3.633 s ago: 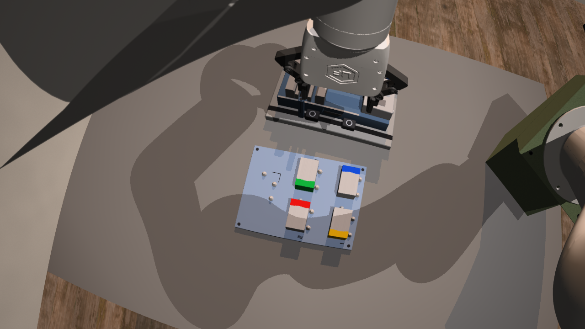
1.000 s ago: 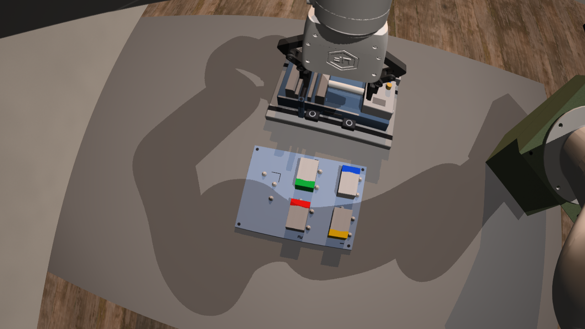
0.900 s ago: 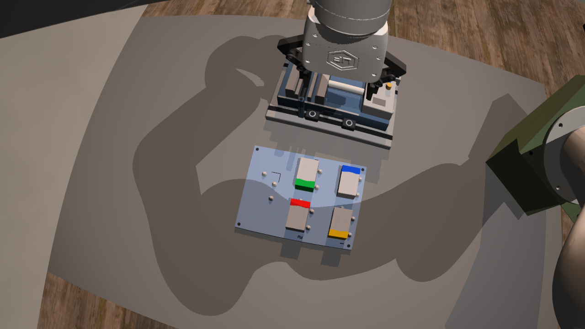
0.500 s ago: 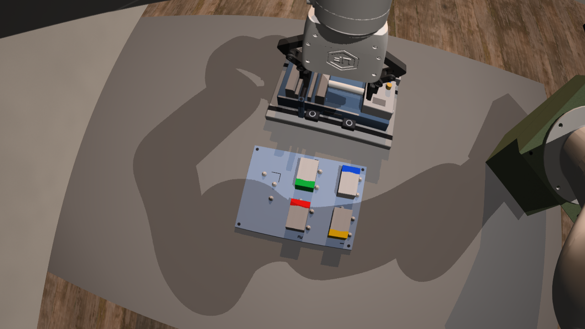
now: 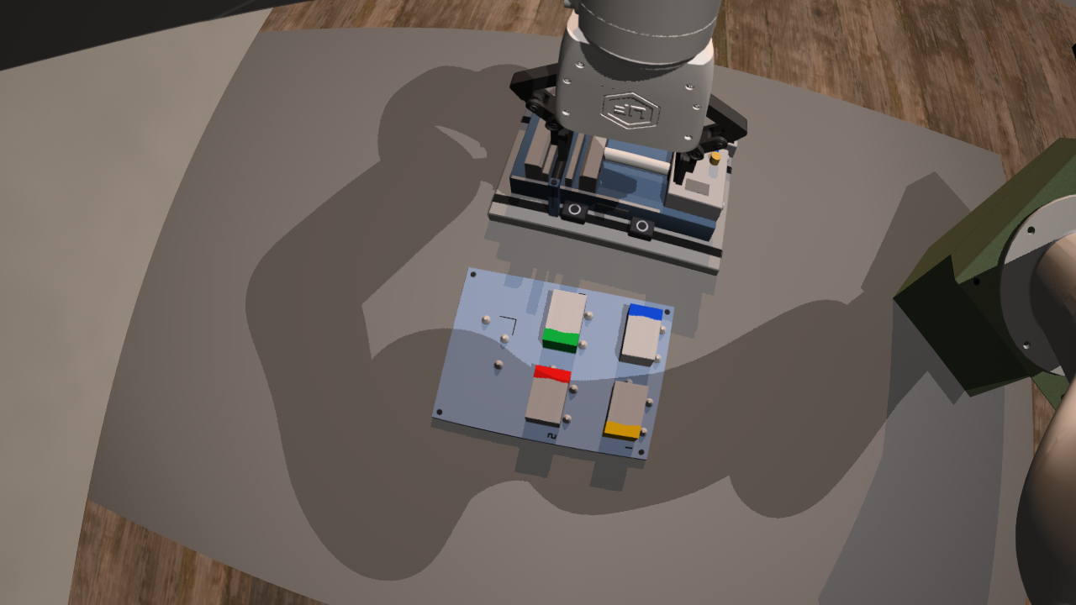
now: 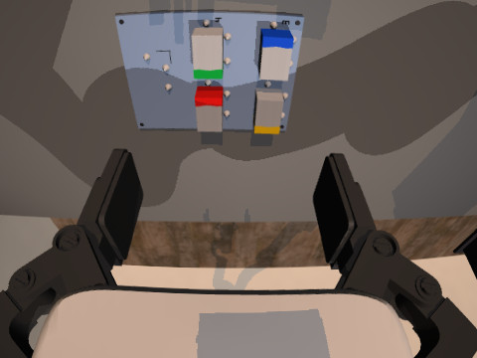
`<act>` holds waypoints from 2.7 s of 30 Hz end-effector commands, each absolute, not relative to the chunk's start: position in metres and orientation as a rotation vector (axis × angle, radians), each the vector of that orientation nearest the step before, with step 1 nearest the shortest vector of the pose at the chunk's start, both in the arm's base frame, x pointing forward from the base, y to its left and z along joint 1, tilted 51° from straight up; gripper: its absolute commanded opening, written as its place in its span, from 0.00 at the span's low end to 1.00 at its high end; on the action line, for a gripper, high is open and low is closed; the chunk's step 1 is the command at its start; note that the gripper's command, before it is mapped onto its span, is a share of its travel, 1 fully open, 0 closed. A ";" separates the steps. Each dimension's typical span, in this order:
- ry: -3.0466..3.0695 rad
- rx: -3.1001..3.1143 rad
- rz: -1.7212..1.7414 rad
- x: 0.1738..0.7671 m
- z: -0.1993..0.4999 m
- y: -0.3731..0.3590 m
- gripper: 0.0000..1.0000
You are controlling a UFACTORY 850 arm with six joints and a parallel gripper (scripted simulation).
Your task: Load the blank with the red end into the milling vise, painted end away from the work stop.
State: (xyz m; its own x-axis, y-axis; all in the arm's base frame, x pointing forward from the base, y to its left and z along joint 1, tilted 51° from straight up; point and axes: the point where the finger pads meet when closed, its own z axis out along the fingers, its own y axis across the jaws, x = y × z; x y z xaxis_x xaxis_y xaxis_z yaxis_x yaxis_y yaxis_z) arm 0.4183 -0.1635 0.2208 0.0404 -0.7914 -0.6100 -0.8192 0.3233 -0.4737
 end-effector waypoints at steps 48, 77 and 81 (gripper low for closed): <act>1.730 -1.453 0.039 0.449 0.220 -0.083 1.00; 1.730 -1.453 0.039 0.449 0.220 -0.083 1.00; 1.730 -1.453 0.039 0.449 0.219 -0.085 1.00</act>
